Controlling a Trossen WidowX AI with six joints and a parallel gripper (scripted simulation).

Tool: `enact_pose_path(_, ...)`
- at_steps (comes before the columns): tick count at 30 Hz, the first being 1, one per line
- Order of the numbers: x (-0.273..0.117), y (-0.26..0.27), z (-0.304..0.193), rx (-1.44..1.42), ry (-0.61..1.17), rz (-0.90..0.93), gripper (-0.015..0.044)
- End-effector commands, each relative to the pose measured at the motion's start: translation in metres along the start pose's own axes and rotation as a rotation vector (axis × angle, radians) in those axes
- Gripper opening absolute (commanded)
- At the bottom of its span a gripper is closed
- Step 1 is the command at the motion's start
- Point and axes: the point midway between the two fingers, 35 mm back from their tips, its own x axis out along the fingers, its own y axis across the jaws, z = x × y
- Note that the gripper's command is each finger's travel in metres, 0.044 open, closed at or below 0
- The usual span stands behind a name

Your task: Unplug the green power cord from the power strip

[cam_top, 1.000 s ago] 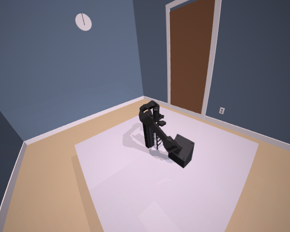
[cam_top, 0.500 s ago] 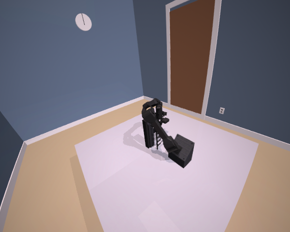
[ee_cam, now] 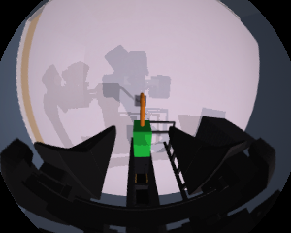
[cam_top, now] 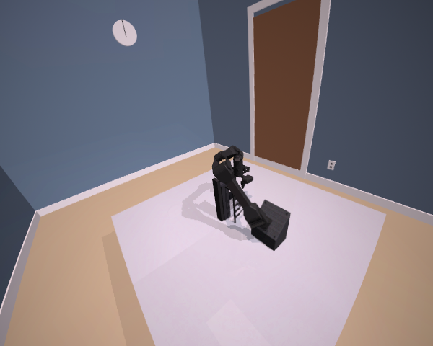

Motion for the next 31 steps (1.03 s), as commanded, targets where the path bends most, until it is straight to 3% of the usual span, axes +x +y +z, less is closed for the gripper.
enact_pose_path(1,-0.002,0.001,0.009,-0.001,0.001,0.000,0.0394)
enact_pose_path(3,-0.005,0.001,0.023,-0.001,-0.001,0.000,0.0440)
enact_pose_path(8,-0.012,0.000,0.059,-0.001,-0.002,0.000,0.0440)
enact_pose_path(31,-0.012,0.000,0.059,-0.001,-0.002,0.000,0.0440)
